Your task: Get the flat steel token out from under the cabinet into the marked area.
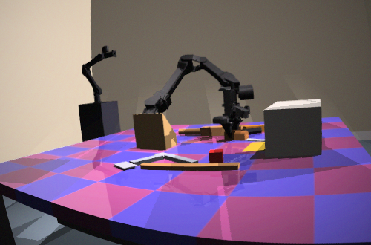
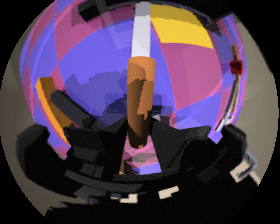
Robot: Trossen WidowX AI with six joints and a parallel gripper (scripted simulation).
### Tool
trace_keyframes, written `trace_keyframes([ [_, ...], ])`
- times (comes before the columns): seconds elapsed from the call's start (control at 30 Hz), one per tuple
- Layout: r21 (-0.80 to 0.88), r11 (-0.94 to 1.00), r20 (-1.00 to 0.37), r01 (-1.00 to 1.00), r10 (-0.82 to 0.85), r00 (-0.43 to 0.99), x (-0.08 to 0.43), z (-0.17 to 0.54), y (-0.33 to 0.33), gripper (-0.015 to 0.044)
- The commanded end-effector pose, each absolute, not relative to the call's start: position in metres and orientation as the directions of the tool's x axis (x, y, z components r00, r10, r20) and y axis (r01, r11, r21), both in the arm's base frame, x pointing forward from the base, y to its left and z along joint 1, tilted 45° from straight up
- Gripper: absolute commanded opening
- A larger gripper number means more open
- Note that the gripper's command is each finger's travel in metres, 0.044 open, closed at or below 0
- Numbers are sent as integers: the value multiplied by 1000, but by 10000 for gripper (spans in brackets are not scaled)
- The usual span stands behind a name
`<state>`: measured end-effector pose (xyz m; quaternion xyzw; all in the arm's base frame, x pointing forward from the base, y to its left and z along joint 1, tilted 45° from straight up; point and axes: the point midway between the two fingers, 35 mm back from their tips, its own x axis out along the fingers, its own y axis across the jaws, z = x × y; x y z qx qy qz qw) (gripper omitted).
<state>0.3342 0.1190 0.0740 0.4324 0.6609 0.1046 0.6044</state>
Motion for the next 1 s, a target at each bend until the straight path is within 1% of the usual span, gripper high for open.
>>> trace_keyframes([
  [0.0, 662, 604, -707, 443, 699, 105, 340, 73, 117, 0],
  [0.97, 663, 605, -708, 442, 698, 106, 372, 65, 103, 0],
])
